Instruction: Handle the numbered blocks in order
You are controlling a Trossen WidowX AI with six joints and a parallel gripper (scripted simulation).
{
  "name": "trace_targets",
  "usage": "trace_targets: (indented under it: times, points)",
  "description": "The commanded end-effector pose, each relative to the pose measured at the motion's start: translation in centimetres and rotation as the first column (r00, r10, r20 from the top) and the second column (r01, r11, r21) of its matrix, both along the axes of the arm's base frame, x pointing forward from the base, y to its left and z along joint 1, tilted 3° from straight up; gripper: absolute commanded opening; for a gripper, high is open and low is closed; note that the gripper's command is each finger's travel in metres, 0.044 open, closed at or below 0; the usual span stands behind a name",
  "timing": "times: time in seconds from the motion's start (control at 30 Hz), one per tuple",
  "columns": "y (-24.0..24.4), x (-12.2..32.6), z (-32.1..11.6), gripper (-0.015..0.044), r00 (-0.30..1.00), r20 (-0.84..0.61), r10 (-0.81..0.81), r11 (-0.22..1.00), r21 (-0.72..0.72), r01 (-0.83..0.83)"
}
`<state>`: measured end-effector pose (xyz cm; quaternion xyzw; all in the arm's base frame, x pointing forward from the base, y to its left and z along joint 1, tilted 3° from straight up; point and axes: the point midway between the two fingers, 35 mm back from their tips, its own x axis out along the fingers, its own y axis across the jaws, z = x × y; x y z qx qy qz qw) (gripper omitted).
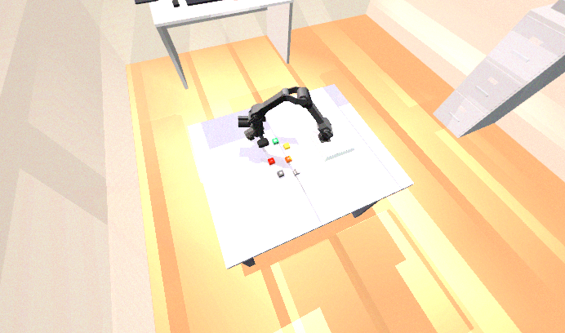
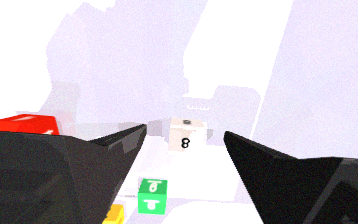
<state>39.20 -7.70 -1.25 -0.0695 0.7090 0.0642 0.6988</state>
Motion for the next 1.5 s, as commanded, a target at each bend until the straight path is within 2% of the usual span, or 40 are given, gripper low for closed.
trace_targets:
  times: [0.0,0.07,0.23,0.3,0.47,0.6,0.93,1.27,1.4,1.47]
  points:
    - [-0.1,0.1,1.1,0.04,1.0,0.001,0.006,1.0,-0.005,-0.006]
    - [-0.1,0.1,3.3,0.04,1.0,0.001,0.006,1.0,-0.005,-0.006]
    - [0.0,0.1,3.6,0.04,1.0,0.001,0.006,1.0,-0.005,-0.006]
    - [-0.1,0.2,4.6,0.0348,1.0,0.001,0.006,1.0,-0.005,-0.006]
    - [0.1,0.2,11.4,0.0216,1.0,0.001,0.006,1.0,-0.005,-0.006]
    - [0.1,0.2,11.7,0.012,1.0,0.001,0.006,1.0,-0.005,-0.006]
    - [0.1,-0.4,11.8,0.012,1.0,0.001,0.006,1.0,-0.005,-0.006]
    - [1.5,-9.6,11.7,0.012,1.0,-0.007,0.006,1.0,-0.003,-0.006]
    - [1.6,-10.3,11.6,0.012,1.0,-0.008,0.006,1.0,-0.003,-0.006]
    - [1.6,-10.2,10.5,0.0172,1.0,-0.008,0.006,1.0,-0.003,-0.006]
